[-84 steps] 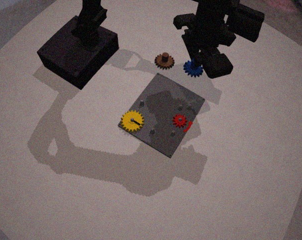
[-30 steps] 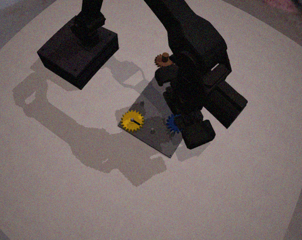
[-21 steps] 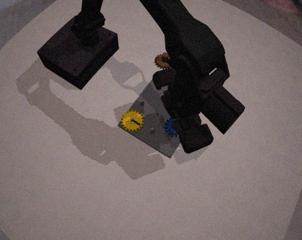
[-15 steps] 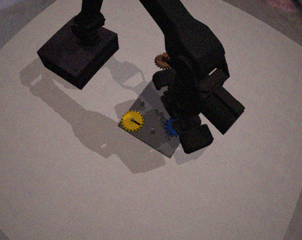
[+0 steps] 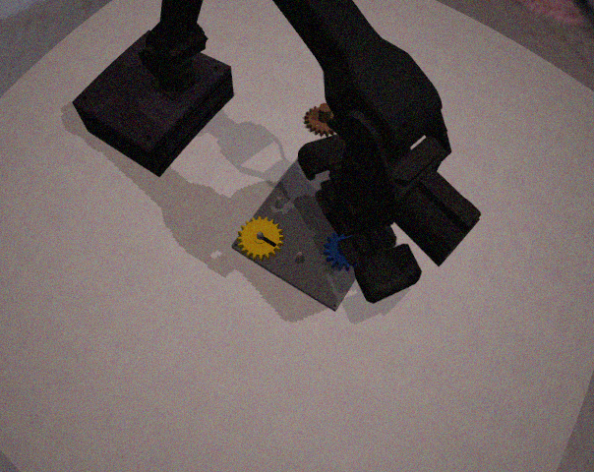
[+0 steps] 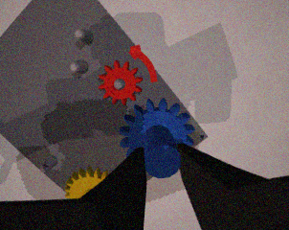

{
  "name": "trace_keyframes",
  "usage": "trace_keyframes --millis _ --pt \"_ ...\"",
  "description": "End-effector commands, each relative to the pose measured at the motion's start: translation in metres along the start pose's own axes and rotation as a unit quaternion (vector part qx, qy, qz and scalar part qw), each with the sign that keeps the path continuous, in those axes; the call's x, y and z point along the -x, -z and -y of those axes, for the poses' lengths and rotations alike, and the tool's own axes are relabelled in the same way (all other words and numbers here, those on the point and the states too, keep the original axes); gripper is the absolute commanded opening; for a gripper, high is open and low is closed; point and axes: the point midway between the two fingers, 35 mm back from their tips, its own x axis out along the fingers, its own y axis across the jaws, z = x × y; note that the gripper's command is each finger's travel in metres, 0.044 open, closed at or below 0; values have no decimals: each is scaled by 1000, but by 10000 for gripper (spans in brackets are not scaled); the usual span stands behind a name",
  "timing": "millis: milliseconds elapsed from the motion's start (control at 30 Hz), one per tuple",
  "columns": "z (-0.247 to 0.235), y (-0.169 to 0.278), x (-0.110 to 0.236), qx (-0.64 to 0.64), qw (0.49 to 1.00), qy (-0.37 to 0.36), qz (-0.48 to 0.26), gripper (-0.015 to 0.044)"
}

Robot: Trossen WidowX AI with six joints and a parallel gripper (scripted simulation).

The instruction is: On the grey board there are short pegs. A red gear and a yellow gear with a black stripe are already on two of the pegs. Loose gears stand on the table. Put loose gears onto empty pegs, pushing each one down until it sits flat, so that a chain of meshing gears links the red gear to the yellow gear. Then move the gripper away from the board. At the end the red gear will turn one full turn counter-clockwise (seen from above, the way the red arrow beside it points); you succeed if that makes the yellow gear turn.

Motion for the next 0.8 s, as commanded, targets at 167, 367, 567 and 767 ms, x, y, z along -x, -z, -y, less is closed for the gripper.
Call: trace_keyframes --millis 167,367,567,767 --pt "-1 0 -12 61 998 0 2 0" --pt "0 0 -21 65 998 0 2 0" --pt "0 -1 -29 27 1000 0 2 0" --pt "0 -1 -39 -35 999 0 2 0"
